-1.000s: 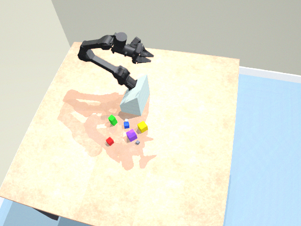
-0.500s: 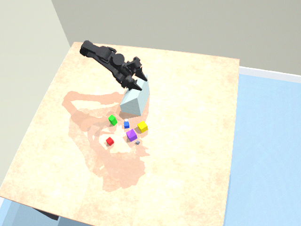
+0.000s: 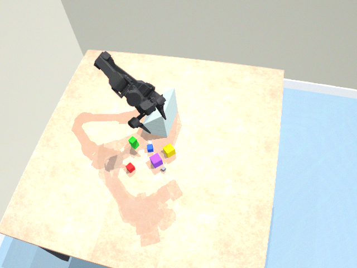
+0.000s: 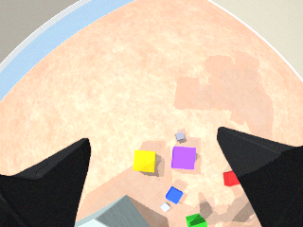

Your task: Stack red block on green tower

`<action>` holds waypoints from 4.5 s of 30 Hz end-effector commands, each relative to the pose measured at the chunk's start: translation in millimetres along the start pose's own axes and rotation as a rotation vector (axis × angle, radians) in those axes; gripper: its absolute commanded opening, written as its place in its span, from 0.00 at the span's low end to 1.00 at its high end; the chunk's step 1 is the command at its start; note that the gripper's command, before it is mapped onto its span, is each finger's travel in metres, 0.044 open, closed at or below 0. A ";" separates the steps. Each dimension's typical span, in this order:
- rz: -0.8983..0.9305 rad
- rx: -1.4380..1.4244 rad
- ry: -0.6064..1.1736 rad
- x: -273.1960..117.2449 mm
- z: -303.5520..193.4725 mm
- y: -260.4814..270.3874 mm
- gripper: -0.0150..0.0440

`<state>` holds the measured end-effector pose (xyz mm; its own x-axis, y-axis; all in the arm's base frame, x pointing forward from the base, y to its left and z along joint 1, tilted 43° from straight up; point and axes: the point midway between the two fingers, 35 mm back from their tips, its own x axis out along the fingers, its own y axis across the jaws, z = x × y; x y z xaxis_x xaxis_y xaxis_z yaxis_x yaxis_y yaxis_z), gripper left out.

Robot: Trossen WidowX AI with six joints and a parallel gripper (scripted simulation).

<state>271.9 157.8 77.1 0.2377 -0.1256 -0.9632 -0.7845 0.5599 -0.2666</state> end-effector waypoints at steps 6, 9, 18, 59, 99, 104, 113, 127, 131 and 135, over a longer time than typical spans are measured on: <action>-0.162 0.559 0.198 35.0 -31.9 -75.2 1.00; -0.231 0.736 0.256 44.9 -49.3 -100.3 1.00; -0.473 1.237 0.397 70.3 -110.7 -162.6 1.00; -0.619 1.459 0.448 134.1 -181.7 -194.1 1.00; -0.621 1.458 0.449 148.4 -194.1 -195.9 0.60; -0.621 1.458 0.449 148.4 -194.1 -195.9 0.48; -0.620 1.458 0.449 140.8 -187.0 -195.0 0.25; -0.617 1.459 0.448 85.0 -139.9 -186.4 0.25; -0.616 1.459 0.448 68.8 -126.5 -183.9 0.25; -0.615 1.459 0.448 60.6 -119.9 -182.6 0.25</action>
<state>360.3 -55.5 56.3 -0.0854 -0.6780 -0.7301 0.5848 0.5591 -0.5877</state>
